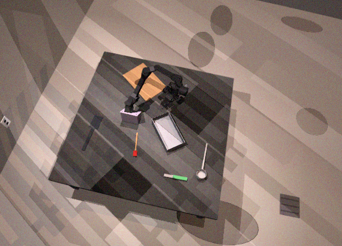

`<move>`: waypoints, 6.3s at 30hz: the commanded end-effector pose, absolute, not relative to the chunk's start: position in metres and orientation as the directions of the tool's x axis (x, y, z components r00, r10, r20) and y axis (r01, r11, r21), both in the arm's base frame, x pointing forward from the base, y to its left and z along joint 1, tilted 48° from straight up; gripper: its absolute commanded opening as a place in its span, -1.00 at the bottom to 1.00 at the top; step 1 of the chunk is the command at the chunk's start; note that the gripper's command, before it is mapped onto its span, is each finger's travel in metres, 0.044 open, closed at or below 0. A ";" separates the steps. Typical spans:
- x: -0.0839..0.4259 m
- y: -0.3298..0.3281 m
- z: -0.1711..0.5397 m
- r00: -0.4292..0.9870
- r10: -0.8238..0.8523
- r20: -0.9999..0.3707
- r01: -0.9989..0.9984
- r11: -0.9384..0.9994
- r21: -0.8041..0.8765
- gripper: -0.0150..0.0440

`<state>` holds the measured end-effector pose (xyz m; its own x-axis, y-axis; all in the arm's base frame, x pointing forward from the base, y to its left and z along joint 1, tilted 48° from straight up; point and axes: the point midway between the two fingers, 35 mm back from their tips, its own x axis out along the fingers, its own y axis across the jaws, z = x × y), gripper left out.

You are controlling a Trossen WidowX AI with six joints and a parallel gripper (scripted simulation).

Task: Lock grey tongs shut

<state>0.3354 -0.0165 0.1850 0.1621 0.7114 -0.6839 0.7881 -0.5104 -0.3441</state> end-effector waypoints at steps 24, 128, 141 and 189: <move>0.288 0.079 0.244 0.108 0.669 -0.735 0.952 -0.283 -0.118 -1.00; 0.047 0.191 0.300 -0.319 0.778 -0.541 0.776 0.542 0.323 -1.00; 0.060 0.190 0.311 -0.380 0.896 -0.229 0.805 0.443 0.395 -1.00; 0.079 0.183 0.325 -0.306 0.952 -0.005 0.849 0.275 0.450 -1.00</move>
<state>0.0796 0.1833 0.3240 -0.3033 0.9528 -0.0099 0.8506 0.2754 0.4479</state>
